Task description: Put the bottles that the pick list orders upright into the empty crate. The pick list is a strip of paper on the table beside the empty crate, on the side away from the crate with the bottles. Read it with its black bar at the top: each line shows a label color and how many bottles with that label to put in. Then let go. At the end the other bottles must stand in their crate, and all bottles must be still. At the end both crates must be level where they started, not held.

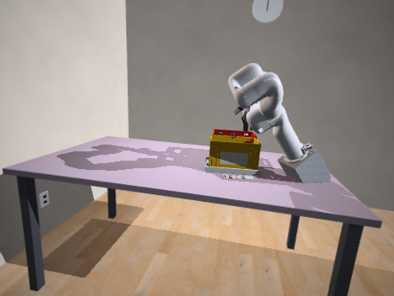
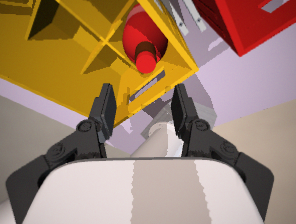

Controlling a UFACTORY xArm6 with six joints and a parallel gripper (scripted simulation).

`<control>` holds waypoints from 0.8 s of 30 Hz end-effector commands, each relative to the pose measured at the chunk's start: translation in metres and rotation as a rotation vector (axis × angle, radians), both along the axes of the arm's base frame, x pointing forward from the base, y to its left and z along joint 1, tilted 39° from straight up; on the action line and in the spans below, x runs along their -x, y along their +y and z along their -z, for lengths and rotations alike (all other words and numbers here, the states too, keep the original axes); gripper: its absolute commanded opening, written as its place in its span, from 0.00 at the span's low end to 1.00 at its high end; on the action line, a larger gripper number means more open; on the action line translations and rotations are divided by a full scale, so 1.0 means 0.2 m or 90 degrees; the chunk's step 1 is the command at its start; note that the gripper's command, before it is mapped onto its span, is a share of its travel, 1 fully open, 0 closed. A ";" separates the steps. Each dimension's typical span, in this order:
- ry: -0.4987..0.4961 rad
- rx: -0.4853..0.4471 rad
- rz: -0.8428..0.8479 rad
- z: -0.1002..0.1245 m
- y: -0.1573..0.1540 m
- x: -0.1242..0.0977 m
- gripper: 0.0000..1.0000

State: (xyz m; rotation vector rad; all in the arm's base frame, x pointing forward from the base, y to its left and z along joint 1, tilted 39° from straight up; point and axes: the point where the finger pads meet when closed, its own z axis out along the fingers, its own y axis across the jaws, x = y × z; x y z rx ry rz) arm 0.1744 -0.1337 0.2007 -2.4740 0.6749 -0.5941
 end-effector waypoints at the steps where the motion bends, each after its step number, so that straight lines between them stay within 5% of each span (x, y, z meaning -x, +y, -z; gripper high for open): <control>1: 0.000 0.002 0.000 0.00 0.00 0.00 0.65; 24: 0.000 0.002 0.000 0.03 -0.10 -0.01 0.65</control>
